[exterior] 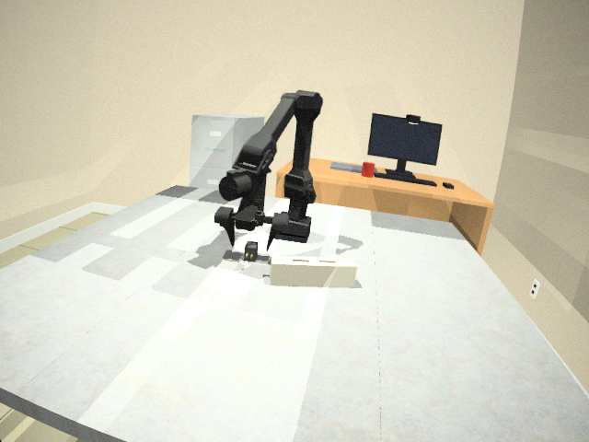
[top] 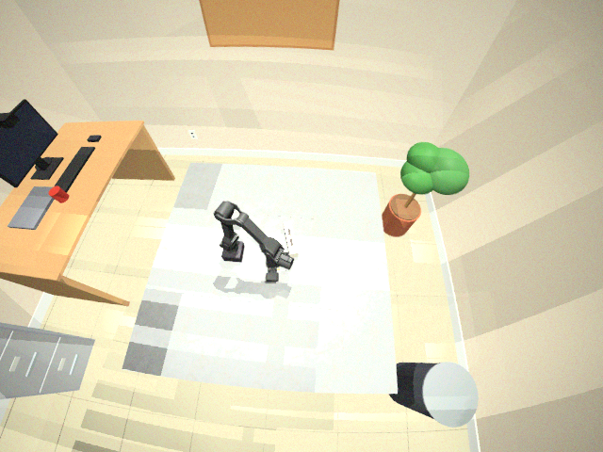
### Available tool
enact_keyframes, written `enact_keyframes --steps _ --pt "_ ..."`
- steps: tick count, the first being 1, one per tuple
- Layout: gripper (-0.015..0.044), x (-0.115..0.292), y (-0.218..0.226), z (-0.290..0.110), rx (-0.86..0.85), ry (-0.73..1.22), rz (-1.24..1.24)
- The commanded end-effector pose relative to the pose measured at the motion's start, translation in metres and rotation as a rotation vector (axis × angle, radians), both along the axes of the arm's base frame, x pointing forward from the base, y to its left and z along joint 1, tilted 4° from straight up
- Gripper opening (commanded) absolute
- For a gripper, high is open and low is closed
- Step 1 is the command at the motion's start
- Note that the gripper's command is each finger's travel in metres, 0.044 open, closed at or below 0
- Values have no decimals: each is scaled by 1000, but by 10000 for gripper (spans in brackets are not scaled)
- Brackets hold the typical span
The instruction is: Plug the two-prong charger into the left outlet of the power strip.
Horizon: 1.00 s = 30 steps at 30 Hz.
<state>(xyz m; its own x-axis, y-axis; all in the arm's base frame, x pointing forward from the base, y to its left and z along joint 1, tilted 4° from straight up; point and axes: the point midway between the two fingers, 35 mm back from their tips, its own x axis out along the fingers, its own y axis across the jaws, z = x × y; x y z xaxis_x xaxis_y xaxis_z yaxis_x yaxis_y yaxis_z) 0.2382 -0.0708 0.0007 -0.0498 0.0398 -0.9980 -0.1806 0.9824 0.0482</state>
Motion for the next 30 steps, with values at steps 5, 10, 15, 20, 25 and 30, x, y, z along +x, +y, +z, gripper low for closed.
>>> enact_keyframes --steps 5,10,15,20,25,30 --pt "440 -4 3 -16 10 12 -4" --pt "440 -4 4 -21 10 12 -4" --pt "414 -2 2 -18 2 5 2" --pt "282 -2 2 -18 2 5 2" --pt "151 -2 2 -18 2 5 2" --pt "118 -2 2 -18 2 5 2"
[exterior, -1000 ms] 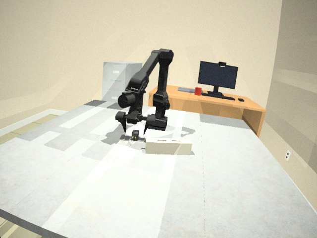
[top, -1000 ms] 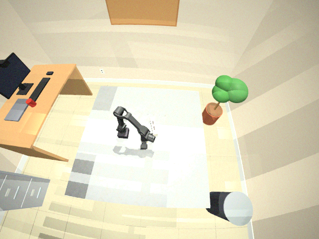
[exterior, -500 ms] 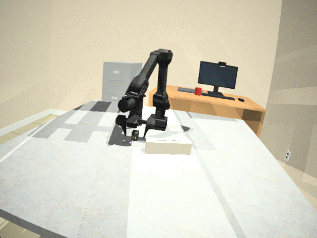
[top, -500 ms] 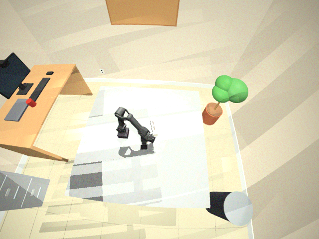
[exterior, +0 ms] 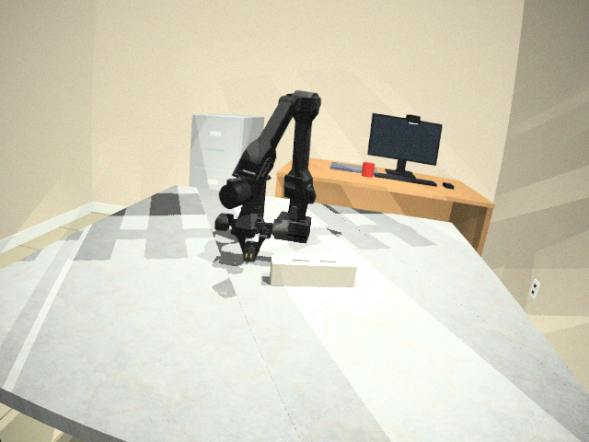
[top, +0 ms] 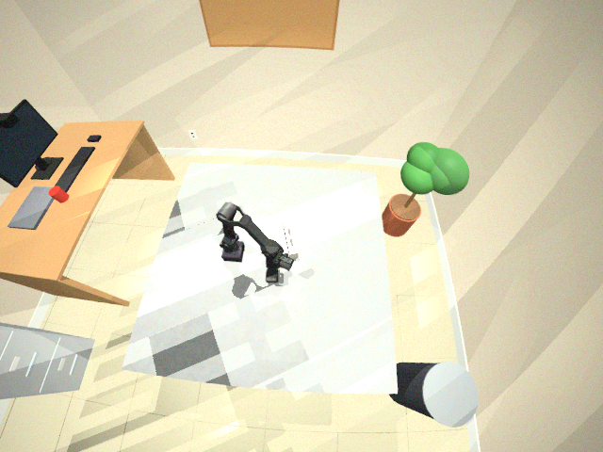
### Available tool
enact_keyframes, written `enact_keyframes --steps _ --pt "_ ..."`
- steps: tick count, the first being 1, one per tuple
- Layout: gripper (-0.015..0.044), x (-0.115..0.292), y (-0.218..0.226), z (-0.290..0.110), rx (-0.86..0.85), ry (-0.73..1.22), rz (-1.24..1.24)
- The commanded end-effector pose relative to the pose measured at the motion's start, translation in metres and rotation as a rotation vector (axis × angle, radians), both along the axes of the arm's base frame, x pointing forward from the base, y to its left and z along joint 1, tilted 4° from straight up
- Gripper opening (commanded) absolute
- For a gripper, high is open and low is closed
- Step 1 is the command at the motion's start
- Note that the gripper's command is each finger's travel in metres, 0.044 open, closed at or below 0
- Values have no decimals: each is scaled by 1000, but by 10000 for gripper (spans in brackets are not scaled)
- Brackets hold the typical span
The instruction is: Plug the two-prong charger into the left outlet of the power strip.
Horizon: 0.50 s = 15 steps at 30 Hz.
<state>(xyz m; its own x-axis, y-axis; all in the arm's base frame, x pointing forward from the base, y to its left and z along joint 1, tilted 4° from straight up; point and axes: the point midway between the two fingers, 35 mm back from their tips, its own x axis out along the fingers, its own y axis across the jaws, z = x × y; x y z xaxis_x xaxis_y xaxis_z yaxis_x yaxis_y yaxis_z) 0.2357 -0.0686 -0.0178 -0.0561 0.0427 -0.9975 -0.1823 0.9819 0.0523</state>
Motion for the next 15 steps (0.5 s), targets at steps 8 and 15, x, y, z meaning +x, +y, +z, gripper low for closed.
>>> enact_keyframes --steps 8,15 --pt "0 1 -1 12 0 0 -1" --pt "0 -3 -4 44 5 4 -4"
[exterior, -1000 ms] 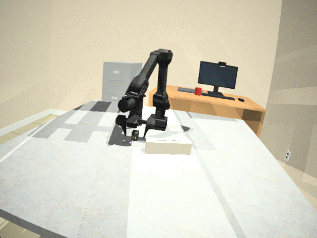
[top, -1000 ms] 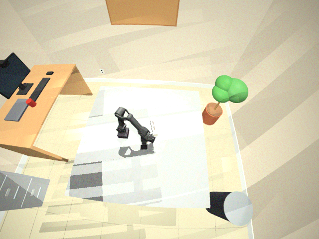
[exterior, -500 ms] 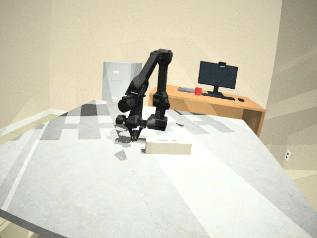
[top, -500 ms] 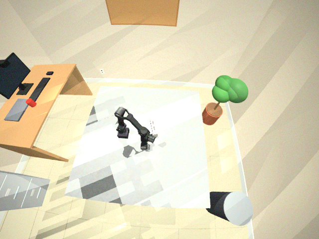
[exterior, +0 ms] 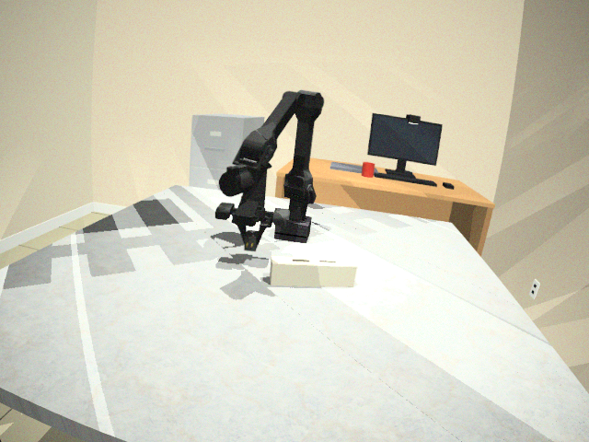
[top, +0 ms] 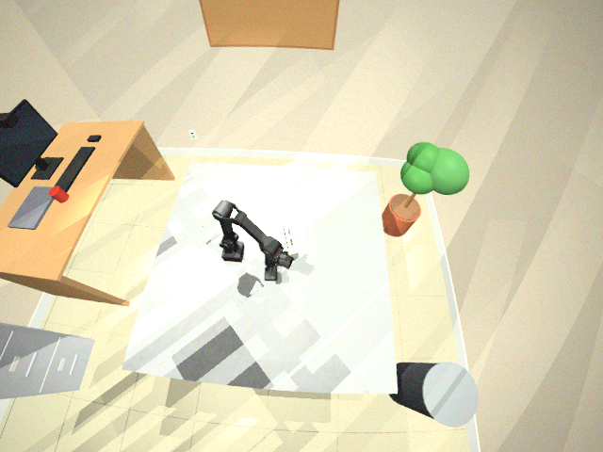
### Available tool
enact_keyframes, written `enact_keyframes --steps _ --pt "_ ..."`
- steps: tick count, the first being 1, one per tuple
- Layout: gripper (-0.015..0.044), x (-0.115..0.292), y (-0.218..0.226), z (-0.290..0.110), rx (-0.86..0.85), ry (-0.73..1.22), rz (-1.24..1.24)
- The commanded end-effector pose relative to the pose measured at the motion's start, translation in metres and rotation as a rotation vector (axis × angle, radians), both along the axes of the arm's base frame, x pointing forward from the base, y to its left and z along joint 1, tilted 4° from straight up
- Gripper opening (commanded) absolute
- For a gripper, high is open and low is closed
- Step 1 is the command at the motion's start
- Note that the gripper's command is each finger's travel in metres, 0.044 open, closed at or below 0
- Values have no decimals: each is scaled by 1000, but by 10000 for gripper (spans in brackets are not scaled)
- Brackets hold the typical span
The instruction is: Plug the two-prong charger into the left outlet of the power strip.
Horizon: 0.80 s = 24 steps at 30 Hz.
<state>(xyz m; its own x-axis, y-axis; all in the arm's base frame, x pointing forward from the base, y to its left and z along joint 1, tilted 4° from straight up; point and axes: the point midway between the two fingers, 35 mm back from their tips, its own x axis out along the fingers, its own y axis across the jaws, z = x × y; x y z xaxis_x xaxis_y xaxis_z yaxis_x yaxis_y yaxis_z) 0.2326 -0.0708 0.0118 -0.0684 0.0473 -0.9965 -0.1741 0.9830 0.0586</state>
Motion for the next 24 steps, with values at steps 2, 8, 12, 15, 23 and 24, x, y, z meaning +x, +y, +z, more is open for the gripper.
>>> enact_keyframes --steps 2,8,12,15,23,24 --pt "0 -1 -2 23 2 -8 2" --pt "0 -2 1 25 2 -8 5" --pt "0 -1 8 24 1 -9 10" --pt "0 -1 13 23 1 -9 15" --pt "0 0 28 20 1 -11 27" --pt "0 0 30 20 1 -11 28"
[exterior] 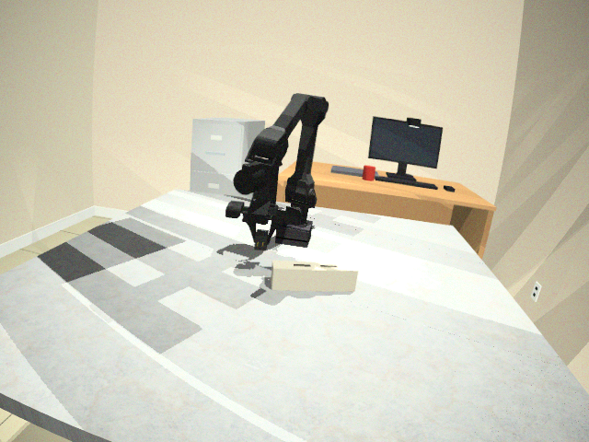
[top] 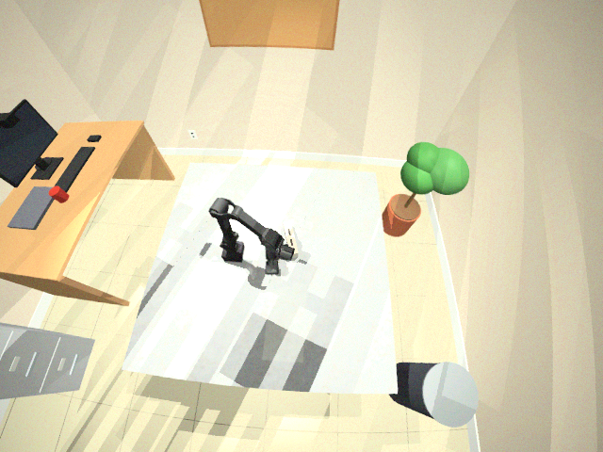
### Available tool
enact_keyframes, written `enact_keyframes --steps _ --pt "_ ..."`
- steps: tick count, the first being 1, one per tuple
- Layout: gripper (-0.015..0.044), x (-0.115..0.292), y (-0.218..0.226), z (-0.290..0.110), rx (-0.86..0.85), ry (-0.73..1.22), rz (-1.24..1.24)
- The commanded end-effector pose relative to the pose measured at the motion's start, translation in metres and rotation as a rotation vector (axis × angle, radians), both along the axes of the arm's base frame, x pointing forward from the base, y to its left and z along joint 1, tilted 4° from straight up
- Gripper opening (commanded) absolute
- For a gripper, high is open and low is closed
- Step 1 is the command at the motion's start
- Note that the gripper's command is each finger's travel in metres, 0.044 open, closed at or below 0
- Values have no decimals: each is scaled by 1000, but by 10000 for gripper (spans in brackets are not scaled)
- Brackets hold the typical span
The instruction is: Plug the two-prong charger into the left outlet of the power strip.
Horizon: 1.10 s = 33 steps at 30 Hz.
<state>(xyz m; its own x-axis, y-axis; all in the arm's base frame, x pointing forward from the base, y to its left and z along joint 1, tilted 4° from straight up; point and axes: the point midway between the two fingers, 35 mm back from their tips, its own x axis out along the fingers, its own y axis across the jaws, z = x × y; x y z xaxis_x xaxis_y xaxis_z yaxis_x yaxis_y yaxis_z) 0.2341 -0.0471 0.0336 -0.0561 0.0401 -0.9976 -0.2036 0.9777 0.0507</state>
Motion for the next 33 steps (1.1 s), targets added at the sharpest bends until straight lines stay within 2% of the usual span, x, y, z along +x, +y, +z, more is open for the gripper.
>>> enact_keyframes --steps 1,33 --pt "0 -2 8 -2 6 2 1" --pt "0 -9 66 -13 7 -4 49"
